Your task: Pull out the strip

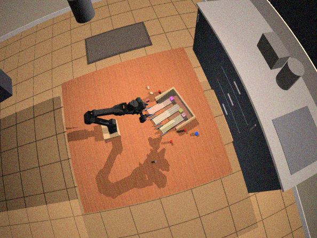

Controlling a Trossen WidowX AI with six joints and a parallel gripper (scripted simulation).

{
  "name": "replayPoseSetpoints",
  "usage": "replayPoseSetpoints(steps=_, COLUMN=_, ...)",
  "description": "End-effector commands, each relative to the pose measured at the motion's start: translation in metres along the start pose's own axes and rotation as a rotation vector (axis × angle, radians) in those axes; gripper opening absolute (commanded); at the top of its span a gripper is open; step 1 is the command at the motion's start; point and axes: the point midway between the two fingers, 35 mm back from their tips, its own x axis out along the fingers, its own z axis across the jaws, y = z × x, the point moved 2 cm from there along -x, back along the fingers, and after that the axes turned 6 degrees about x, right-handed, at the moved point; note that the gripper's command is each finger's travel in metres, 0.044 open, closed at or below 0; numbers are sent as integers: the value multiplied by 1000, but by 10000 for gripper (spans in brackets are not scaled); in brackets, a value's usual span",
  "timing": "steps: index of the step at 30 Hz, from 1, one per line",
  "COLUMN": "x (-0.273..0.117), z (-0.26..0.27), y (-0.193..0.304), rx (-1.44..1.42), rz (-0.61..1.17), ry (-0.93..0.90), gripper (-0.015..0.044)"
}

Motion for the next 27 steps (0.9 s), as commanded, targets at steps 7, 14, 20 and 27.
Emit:
replayPoseSetpoints(steps=7, x=-3, z=-4, y=1, rx=-7, rz=-3, ry=15, gripper=400)
replayPoseSetpoints(steps=14, x=26, z=-20, y=-18, rx=-92, rz=201, ry=66, gripper=216)
replayPoseSetpoints(steps=20, x=64, z=-43, y=-29, rx=-174, rz=431, ry=85, gripper=59)
replayPoseSetpoints(steps=27, x=111, z=-76, y=-25, rx=-251, rz=701, ry=54, gripper=0)
